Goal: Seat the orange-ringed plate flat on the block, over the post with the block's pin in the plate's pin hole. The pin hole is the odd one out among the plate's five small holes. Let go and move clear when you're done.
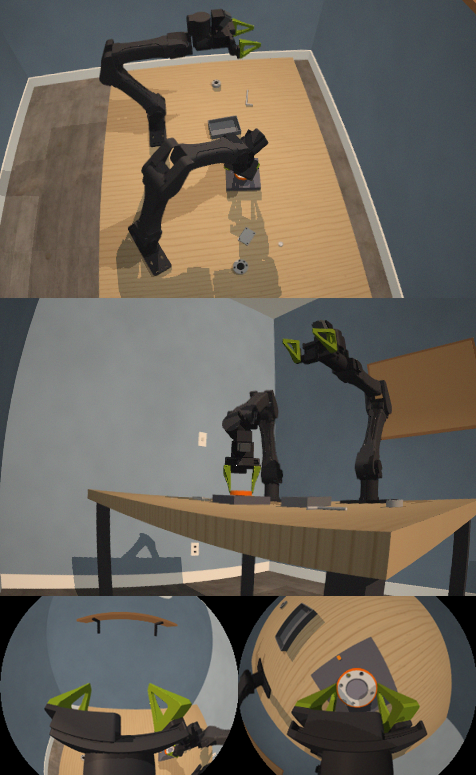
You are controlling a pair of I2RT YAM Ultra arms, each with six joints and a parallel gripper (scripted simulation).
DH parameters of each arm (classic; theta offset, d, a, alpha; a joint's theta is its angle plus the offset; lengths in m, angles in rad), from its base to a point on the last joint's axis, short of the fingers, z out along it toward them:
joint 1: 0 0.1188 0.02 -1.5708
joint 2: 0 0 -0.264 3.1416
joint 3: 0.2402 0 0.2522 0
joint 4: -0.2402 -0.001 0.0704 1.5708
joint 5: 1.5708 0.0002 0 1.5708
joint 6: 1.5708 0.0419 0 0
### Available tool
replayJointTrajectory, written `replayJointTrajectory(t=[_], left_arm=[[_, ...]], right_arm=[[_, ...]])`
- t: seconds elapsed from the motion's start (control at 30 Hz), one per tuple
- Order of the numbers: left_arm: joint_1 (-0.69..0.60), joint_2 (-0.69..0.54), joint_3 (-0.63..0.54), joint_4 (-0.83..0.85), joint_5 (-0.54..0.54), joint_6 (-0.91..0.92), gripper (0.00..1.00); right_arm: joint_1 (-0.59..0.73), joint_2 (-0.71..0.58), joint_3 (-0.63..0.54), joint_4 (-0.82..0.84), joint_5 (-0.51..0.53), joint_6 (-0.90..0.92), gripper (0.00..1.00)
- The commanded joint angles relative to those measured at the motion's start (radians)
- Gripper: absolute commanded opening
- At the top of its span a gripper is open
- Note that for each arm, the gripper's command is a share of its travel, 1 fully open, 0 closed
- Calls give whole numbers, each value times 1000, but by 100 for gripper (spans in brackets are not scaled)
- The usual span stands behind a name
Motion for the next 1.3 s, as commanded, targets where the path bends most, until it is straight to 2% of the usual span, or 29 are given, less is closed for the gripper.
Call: replayJointTrajectory(t=[0.0, 0.13, 0.2, 0.23, 1.13, 1.27], left_arm=[[-10, -29, 39, -9, 1, -1, 100], [-10, -29, 39, -9, 1, -1, 100], [-10, -29, 39, -9, 1, -1, 100], [-10, -29, 39, -9, 1, -1, 100], [-10, -29, 39, -9, 1, -1, 100], [-10, -29, 39, -9, 1, -1, 100]], right_arm=[[1, -11, 11, 19, -8, 3, 0], [4, 9, -34, 28, -8, 7, 0], [4, 12, 34, -6, -8, 5, 0], [-3, -24, 36, -12, -7, 5, 79], [-1, -25, 54, -45, -5, 3, 79], [-1, -66, 105, -142, -7, 5, 79]])
